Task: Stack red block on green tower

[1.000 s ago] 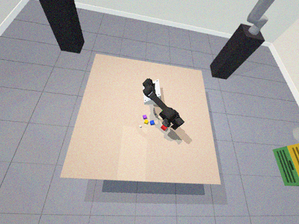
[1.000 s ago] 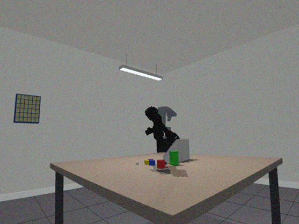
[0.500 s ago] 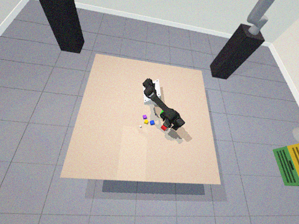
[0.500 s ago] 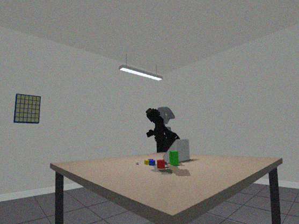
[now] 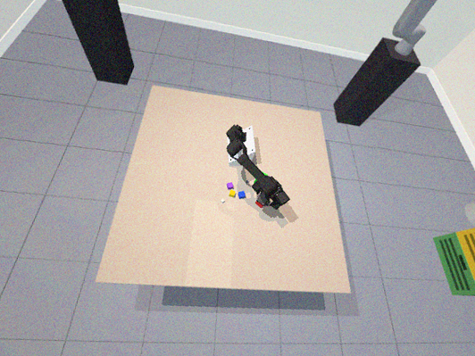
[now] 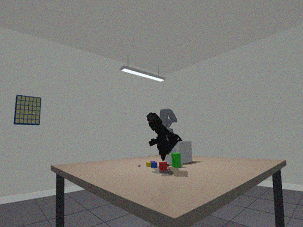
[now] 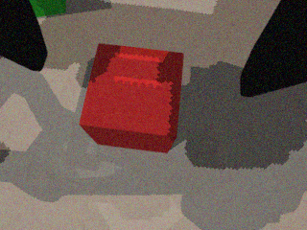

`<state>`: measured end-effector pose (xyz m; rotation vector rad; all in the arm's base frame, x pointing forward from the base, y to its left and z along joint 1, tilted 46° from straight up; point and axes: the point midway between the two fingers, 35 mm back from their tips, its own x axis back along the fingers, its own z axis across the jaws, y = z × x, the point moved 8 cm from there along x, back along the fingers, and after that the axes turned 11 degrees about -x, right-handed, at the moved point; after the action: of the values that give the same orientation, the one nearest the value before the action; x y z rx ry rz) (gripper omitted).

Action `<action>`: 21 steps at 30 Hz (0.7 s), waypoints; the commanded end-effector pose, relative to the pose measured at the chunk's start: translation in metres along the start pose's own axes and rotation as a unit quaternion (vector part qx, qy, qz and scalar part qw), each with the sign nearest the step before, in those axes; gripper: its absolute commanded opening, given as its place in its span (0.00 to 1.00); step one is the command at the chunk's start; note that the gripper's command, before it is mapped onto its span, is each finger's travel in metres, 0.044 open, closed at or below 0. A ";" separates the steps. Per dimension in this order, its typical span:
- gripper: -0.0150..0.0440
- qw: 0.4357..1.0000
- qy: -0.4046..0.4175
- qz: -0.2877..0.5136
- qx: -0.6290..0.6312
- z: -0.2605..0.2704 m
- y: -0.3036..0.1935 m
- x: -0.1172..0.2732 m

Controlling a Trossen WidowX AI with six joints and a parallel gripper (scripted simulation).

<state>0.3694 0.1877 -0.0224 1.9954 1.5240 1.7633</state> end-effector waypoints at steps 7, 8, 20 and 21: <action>1.00 1.000 -0.004 -0.001 0.004 -0.001 0.000 -0.020; 1.00 1.000 -0.004 -0.001 0.004 -0.001 0.000 -0.022; 1.00 1.000 -0.005 -0.001 0.004 -0.002 0.000 -0.041; 1.00 1.000 -0.005 -0.001 0.004 -0.002 0.000 -0.043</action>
<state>0.3754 0.1638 -0.0452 1.9926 1.5226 1.7646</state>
